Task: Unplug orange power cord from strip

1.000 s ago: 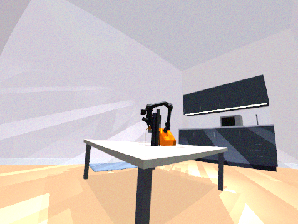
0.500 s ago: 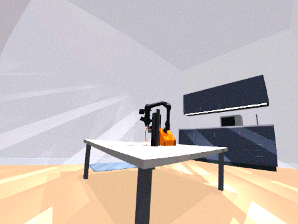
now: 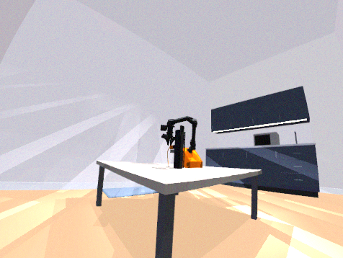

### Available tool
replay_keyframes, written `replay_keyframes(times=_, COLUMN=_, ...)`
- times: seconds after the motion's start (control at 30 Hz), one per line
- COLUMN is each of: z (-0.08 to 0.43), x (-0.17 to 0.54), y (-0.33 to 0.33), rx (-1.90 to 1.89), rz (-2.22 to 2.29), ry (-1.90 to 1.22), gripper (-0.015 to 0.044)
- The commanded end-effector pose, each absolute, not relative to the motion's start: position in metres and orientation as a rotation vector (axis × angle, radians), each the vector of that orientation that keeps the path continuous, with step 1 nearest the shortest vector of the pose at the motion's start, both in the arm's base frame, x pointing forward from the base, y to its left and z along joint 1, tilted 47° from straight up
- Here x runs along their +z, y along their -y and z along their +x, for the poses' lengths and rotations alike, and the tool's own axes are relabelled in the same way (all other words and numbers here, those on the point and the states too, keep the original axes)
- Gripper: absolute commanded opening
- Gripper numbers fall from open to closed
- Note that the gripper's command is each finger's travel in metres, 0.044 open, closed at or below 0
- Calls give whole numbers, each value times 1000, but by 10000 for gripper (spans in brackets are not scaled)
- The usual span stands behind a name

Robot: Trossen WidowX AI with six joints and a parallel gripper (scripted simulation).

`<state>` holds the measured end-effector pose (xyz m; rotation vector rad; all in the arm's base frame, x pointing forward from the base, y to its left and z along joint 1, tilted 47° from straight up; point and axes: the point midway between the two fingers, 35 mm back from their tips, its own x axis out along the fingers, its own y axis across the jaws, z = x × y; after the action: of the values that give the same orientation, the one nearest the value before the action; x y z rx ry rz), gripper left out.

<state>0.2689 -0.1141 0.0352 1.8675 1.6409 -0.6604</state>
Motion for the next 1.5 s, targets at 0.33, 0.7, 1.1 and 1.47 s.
replay_keyframes(times=0.33, z=269, x=47, y=109, rx=-669, rz=1883, ry=-1628, gripper=160)
replay_keyframes(times=0.7, z=269, x=60, y=97, rx=-668, rz=1884, ry=-1629, gripper=160)
replay_keyframes(times=1.1, z=268, x=68, y=88, rx=-668, rz=1884, ry=-1630, gripper=160)
replay_keyframes(times=1.47, z=270, x=60, y=79, rx=-667, rz=1885, ry=-1630, gripper=160)
